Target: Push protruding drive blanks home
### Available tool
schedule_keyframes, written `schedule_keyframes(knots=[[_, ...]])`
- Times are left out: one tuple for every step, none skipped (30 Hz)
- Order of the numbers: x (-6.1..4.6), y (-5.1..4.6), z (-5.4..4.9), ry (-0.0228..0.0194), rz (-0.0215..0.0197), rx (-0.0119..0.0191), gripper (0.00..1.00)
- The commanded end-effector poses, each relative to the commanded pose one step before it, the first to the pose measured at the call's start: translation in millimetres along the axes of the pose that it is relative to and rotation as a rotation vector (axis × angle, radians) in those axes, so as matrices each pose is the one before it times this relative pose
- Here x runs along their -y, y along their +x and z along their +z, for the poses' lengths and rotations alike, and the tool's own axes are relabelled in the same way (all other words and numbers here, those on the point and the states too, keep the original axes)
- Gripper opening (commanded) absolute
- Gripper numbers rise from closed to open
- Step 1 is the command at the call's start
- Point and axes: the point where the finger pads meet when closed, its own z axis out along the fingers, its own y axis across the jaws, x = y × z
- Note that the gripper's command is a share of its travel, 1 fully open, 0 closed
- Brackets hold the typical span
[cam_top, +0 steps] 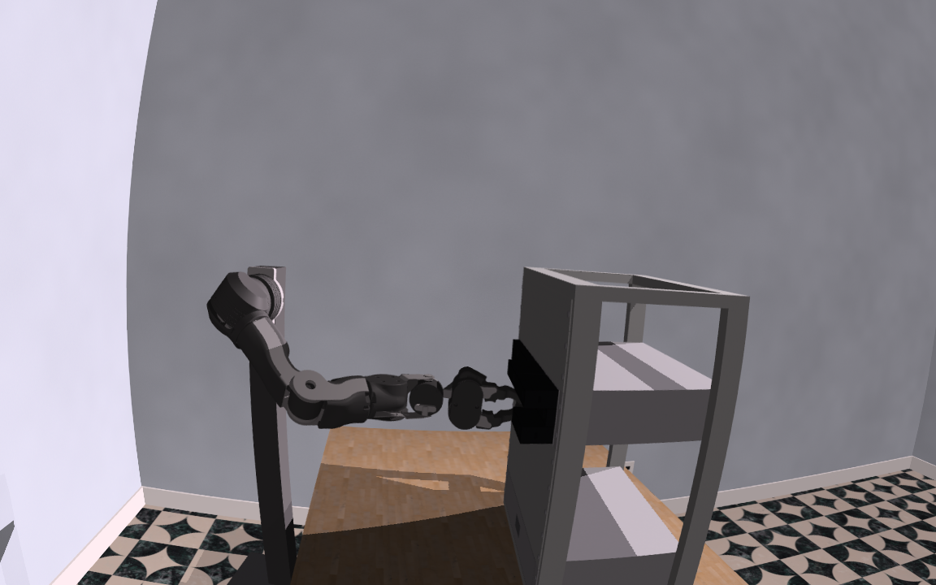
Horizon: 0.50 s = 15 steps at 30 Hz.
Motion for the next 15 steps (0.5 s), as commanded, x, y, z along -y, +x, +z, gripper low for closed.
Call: schedule_keyframes(knots=[[-20.07,3.824,2.57,-0.06147,-0.00308,-0.01355,0.00],[0.03,-0.029,0.05,0.00019,-0.00004,0.00011,0.00],[0.17,-0.165,0.26,0.00104,-0.00025,0.00060,0.00],[-0.15,-0.074,0.46,0.00086,-0.00020,0.00049,0.00],[-0.67,0.145,0.56,0.00001,0.00001,-0.00001,0.00],[-0.74,0.162,0.61,0.00001,0.00001,-0.00001,0.00],[-0.67,0.147,0.55,0.00001,0.00001,-0.00001,0.00],[-0.75,0.253,0.34,-0.00070,0.00017,-0.00043,0.00],[-0.49,0.191,0.14,-0.00067,0.00016,-0.00040,0.00],[0.00,0.000,0.00,0.00000,0.00000,0.00000,0.00],[0.00,0.000,0.00,0.00000,0.00000,0.00000,0.00],[-0.09,0.035,0.03,-0.00012,0.00003,-0.00007,0.00],[0.00,0.000,0.00,0.00000,0.00000,0.00000,0.00],[0.00,0.000,0.00,0.00000,0.00000,0.00000,0.00],[0.00,0.000,0.00,0.00000,0.00000,0.00000,0.00]])
